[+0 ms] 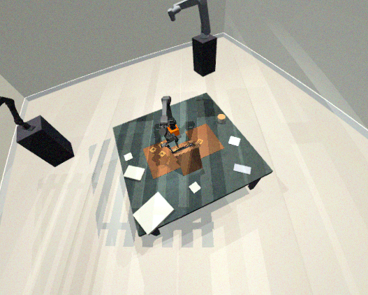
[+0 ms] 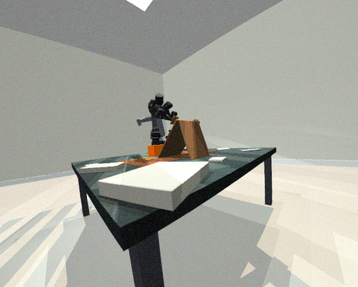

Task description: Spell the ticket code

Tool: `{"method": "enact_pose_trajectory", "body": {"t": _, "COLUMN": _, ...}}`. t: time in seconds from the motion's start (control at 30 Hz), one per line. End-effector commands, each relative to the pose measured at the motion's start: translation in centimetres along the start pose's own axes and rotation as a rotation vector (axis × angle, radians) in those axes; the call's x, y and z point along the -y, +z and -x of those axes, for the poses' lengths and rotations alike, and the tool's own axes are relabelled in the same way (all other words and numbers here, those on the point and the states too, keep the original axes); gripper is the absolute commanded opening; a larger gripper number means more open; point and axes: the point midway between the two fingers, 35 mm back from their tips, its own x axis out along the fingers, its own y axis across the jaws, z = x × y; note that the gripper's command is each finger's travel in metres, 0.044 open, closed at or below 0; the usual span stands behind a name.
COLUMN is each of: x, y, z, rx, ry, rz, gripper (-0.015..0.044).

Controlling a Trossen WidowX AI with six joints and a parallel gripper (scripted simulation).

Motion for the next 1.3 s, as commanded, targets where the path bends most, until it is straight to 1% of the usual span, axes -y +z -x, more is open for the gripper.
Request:
{"method": "enact_pose_trajectory", "body": {"t": 0.0, "x": 1.7, "y": -1.6, "z": 0.2, "rx": -0.023, "ry": -0.015, "rz": -0.009, "gripper": 0.0}}
{"method": "enact_pose_trajectory", "body": {"t": 0.57, "x": 8.7, "y": -8.1, "z": 3.2, "rx": -0.082, "ry": -0.1, "rz": -0.069, "gripper": 0.0}}
{"method": "enact_pose_trajectory", "body": {"t": 0.73, "x": 10.3, "y": -10.0, "z": 4.3, "rx": -0.093, "ry": -0.122, "rz": -0.09, "gripper": 0.0}}
{"method": "enact_pose_trajectory", "body": {"t": 0.83, "x": 10.5, "y": -10.3, "z": 4.4, "rx": -0.095, "ry": -0.125, "rz": -0.093, "gripper": 0.0}}
{"method": "enact_pose_trajectory", "body": {"t": 0.9, "x": 10.6, "y": -10.3, "z": 4.0, "rx": -0.095, "ry": -0.125, "rz": -0.093, "gripper": 0.0}}
{"method": "enact_pose_trajectory", "body": {"t": 1.13, "x": 11.1, "y": -10.7, "z": -0.1, "rx": -0.092, "ry": -0.125, "rz": -0.093, "gripper": 0.0}}
{"method": "enact_pose_trajectory", "body": {"t": 1.27, "x": 11.1, "y": -10.7, "z": -0.4, "rx": -0.092, "ry": -0.125, "rz": -0.093, "gripper": 0.0}}
